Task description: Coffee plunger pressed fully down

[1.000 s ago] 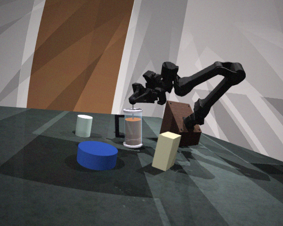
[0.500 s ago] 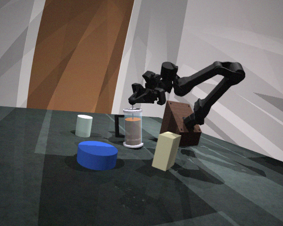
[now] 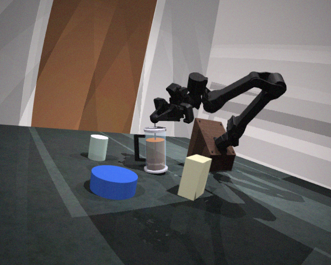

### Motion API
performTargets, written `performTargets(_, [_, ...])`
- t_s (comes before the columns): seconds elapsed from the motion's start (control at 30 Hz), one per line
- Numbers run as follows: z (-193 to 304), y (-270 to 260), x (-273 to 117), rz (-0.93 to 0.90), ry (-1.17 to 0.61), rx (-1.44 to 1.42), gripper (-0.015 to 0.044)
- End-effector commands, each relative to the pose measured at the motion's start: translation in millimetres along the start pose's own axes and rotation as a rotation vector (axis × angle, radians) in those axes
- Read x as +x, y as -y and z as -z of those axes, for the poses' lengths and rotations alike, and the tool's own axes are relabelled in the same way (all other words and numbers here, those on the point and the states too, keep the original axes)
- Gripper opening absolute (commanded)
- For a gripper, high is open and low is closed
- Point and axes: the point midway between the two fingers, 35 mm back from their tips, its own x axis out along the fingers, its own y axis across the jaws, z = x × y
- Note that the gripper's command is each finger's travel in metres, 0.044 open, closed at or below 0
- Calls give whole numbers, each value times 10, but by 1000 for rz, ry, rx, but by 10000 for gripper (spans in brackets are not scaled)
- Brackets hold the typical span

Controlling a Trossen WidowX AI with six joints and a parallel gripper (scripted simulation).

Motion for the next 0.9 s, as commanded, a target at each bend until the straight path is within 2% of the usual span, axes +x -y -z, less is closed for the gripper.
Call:
performTargets(0.0, [33, 0, 16, -5, -14, 11, 127])
performTargets(0.7, [0, 3, 7, 0, -2, 2, 127])
performTargets(0.87, [0, 3, 7, 0, -2, 2, 258])
